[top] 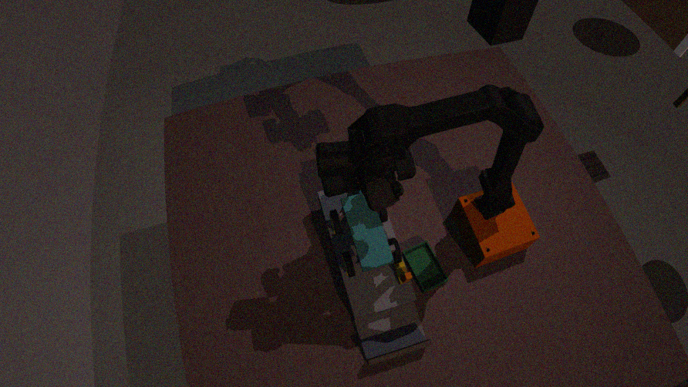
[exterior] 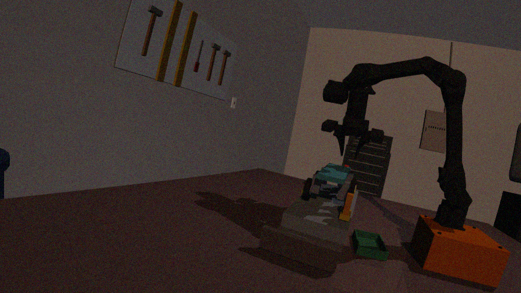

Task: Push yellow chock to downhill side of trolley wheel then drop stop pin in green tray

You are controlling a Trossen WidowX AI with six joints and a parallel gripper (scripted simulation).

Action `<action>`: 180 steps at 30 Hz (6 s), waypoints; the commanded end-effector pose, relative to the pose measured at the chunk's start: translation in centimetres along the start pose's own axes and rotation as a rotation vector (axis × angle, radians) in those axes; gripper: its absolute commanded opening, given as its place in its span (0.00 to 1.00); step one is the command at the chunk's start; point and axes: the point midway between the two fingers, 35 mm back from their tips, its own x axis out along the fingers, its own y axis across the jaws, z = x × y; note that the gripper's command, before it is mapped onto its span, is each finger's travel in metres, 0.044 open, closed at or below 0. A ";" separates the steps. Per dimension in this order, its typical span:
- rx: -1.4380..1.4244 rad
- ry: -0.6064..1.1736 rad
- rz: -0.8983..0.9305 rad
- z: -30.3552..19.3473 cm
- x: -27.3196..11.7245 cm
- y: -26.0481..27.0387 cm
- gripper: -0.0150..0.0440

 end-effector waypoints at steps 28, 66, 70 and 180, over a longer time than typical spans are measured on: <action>-0.030 0.007 0.006 -0.4 3.1 0.0 0.58; -0.030 0.008 0.006 -0.5 7.1 0.1 0.58; -0.025 0.008 0.000 -0.5 6.7 0.0 0.49; -0.030 0.008 0.006 -0.9 3.0 0.1 0.25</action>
